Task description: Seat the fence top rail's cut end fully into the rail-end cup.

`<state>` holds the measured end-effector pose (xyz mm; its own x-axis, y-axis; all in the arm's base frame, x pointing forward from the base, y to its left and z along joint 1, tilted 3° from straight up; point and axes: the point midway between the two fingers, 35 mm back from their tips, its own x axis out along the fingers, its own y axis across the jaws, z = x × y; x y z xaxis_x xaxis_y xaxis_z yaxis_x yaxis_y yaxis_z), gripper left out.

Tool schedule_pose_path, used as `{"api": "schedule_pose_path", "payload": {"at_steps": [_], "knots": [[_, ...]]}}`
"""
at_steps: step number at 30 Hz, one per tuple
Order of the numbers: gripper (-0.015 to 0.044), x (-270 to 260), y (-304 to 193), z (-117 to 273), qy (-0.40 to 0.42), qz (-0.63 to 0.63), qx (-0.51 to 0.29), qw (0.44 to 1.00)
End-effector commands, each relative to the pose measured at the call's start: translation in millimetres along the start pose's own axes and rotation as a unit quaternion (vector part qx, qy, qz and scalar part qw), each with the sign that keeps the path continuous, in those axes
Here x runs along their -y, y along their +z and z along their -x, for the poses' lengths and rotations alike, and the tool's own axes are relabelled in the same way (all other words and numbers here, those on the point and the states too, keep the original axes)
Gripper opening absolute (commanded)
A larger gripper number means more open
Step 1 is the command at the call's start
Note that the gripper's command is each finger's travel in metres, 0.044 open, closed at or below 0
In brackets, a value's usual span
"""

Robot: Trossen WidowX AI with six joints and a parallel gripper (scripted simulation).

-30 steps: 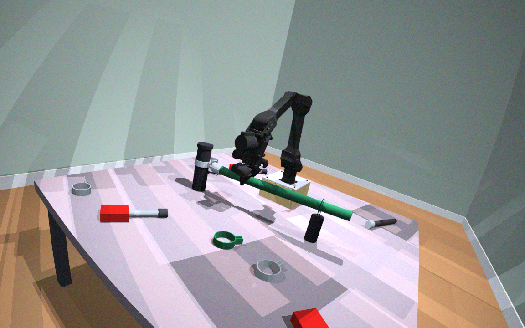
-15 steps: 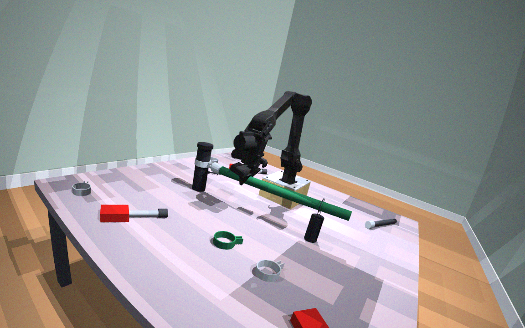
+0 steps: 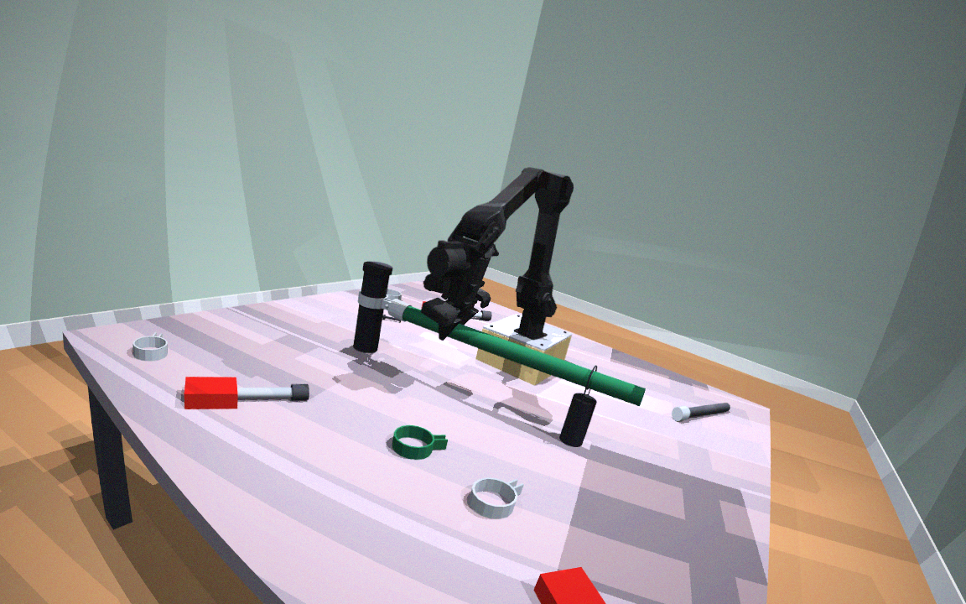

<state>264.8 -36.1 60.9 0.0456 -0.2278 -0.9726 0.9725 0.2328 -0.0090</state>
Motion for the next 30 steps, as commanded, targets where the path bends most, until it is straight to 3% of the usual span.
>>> {"api": "schedule_pose_path", "payload": {"at_steps": [1,30], "knots": [[0.0,-6.1,8.2,5.0,0.01,-0.002,0.011,1.0],[0.0,-7.6,17.7,4.9,0.01,-0.002,0.011,1.0]]}}
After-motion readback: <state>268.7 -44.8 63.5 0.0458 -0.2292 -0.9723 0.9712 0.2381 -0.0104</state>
